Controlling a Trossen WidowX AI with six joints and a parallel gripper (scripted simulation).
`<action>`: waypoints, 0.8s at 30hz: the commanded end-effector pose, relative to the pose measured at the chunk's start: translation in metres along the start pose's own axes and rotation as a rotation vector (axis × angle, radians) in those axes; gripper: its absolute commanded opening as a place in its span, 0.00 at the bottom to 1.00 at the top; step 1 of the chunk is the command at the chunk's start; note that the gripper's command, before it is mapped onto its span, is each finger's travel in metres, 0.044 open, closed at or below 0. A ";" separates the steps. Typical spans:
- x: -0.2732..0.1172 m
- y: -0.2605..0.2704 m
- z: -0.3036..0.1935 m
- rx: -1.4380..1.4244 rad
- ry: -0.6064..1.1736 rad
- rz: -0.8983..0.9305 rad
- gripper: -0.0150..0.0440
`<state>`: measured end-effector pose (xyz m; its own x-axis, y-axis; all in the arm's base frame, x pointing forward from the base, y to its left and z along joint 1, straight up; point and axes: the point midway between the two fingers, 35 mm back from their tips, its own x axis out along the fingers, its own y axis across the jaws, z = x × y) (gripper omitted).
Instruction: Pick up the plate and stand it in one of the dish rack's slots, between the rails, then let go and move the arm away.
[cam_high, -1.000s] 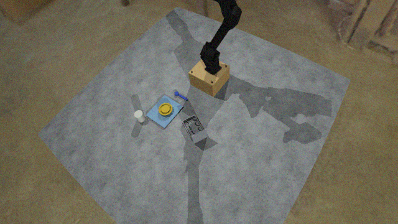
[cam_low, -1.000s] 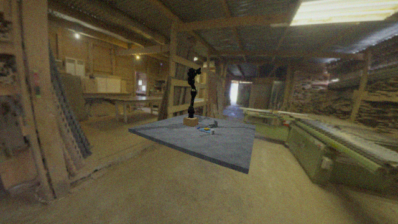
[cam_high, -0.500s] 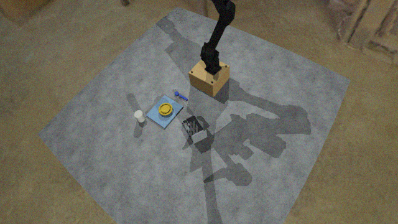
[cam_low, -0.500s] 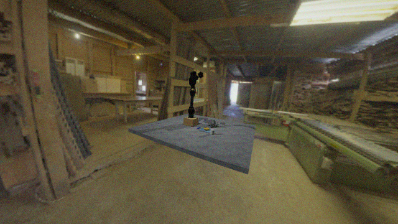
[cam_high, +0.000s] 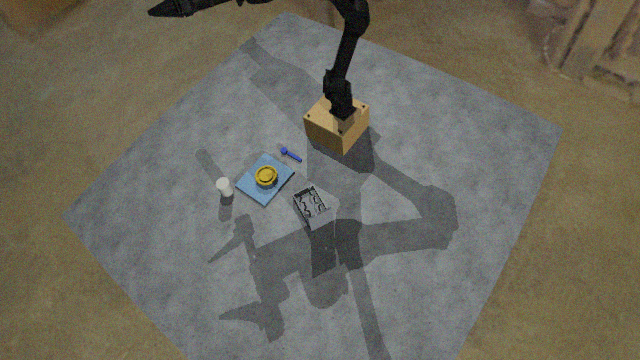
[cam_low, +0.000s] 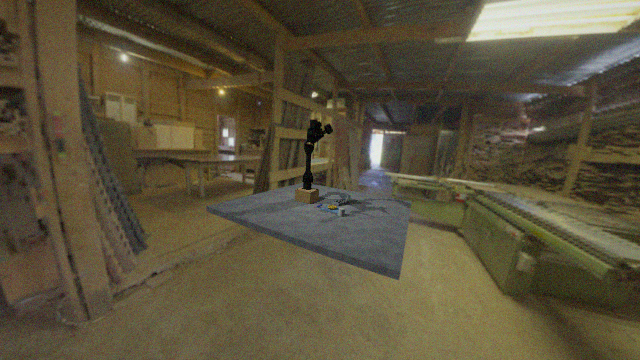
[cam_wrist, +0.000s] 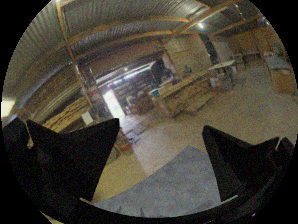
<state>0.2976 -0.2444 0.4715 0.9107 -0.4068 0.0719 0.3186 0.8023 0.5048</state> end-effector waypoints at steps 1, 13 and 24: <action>0.011 -0.006 -0.025 -0.018 0.078 -0.032 0.93; 0.032 -0.018 -0.102 -0.092 0.330 -0.103 0.93; 0.034 -0.022 -0.171 -0.197 0.569 -0.131 0.93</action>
<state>0.3624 -0.2102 0.3337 0.8662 -0.2777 -0.4154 0.4335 0.8312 0.3481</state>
